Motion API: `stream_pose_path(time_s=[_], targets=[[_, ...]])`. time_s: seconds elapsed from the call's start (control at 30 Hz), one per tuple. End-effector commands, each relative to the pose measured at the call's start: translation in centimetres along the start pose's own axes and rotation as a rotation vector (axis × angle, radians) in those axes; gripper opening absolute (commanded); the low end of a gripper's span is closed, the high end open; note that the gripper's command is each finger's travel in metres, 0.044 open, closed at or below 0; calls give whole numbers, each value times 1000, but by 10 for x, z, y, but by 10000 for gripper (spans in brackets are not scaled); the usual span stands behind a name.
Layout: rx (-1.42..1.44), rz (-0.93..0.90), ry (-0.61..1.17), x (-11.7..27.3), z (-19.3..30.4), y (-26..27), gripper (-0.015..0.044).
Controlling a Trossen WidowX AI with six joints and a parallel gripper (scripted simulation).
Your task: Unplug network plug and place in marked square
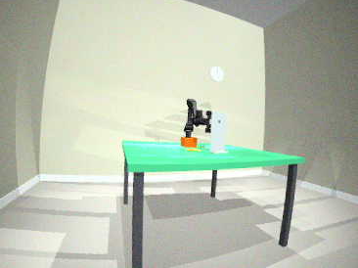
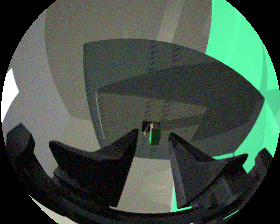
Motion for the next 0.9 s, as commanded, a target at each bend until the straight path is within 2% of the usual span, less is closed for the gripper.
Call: stream_pose_path(time_s=[0.0,0.7,0.87], targets=[[-2,-1,-5,-3,-2,0,143],[-2,-1,-5,-3,-2,0,3],[-2,-1,-5,-3,-2,0,0]])
Point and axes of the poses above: the point midway between the two fingers, 35 mm back from their tips, its own x axis back along the fingers, its own y axis across the jaws, z = x × y, the point moved 9 cm from there along x, back along the fingers, and after that the axes turned 15 degrees about x, right-handed, at the moved point
